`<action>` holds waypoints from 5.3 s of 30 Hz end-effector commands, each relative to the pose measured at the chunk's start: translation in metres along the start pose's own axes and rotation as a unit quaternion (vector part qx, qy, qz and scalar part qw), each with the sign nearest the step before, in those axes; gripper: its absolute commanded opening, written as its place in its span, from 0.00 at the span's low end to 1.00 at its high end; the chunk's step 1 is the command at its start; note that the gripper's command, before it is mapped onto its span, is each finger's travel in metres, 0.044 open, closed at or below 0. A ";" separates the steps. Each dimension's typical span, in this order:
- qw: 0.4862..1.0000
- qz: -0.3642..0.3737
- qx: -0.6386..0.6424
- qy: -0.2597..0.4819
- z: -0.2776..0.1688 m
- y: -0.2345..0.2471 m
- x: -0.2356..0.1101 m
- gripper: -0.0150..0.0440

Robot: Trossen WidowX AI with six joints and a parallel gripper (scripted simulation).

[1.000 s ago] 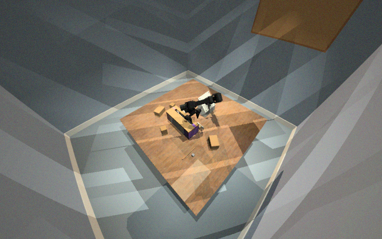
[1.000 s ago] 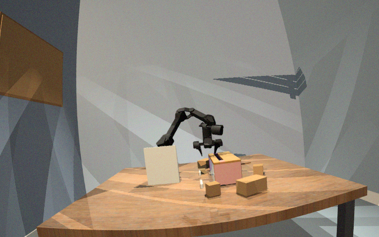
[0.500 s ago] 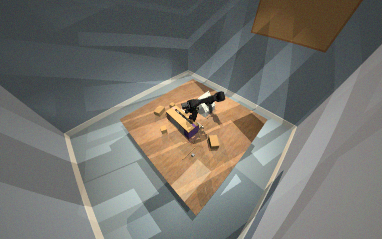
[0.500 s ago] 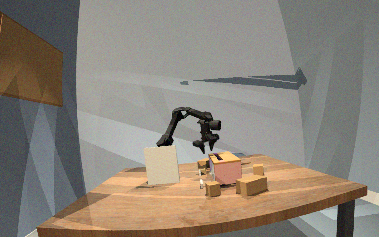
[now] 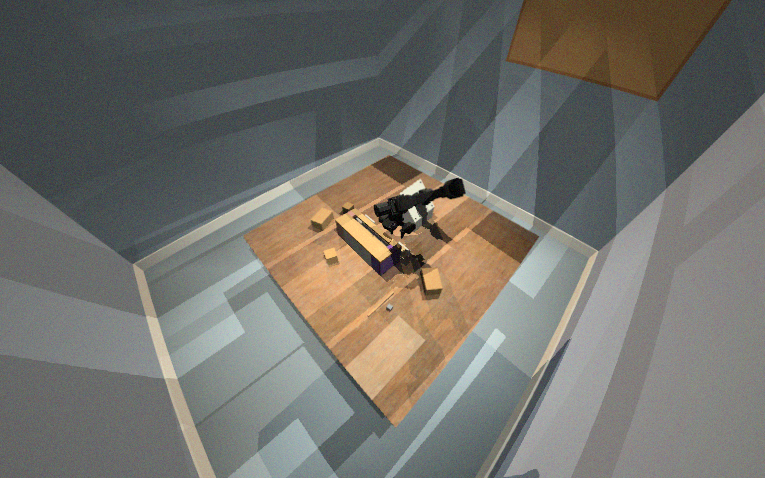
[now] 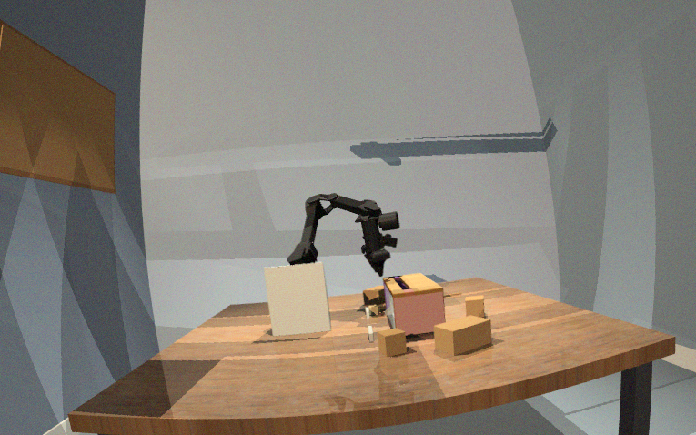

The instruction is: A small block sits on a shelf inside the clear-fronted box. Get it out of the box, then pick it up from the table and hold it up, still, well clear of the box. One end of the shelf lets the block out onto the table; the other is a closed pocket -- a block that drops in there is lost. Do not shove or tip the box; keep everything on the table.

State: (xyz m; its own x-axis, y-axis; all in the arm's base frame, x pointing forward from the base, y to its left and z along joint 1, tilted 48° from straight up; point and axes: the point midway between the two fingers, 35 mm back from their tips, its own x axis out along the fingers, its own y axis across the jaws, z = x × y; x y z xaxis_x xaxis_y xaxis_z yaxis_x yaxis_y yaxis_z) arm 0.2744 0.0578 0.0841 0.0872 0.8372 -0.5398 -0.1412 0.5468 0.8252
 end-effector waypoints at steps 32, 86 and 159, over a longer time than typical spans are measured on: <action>0.072 -0.155 -0.980 0.098 -0.021 0.032 -0.009 0.74; 0.073 -0.154 -0.981 0.098 -0.036 0.010 0.126 0.74; 0.581 -0.162 -0.797 -0.004 -0.035 0.016 0.064 0.25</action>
State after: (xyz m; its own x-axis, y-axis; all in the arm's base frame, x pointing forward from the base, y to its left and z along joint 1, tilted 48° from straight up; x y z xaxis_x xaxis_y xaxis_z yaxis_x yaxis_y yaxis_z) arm 0.2414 0.1217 0.0535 0.3644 0.6895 -0.6259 -0.8125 -0.0930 -0.5755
